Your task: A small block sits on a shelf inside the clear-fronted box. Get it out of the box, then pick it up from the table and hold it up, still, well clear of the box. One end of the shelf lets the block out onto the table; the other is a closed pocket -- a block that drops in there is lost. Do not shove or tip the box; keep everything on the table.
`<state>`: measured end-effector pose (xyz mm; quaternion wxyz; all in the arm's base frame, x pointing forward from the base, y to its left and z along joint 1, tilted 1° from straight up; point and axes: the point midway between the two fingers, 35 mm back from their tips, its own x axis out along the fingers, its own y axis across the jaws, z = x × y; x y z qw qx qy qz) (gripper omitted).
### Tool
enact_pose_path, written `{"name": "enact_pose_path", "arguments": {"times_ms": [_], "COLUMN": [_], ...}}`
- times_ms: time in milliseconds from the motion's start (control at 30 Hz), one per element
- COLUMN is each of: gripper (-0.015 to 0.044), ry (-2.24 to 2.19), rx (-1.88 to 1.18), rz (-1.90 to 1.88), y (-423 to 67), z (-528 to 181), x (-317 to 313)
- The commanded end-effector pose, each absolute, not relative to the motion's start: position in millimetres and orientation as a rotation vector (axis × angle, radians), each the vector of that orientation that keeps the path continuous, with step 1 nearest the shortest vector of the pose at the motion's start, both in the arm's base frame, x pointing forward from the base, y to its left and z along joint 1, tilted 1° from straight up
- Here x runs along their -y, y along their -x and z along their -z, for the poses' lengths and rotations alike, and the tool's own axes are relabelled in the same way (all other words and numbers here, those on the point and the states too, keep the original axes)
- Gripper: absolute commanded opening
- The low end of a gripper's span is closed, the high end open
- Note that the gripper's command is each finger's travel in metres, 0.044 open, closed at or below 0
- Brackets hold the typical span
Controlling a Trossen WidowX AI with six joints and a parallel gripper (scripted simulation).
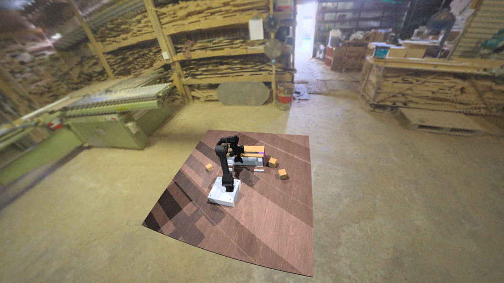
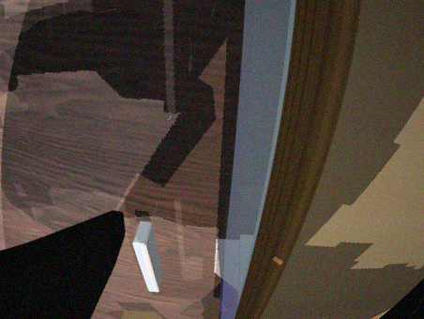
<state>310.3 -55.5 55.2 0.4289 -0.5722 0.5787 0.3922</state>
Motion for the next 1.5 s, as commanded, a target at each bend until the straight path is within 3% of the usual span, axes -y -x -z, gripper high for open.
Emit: {"name": "enact_pose_path", "arguments": {"times_ms": [0, 1467], "gripper": [0.04, 0.04], "ry": [1.435, 1.44], "rx": [-1.444, -1.45], "rz": [-0.979, -0.974], "y": [-310.0, -306.4], "z": [-55.7, -56.2], "x": [65.7, 166.4]}}
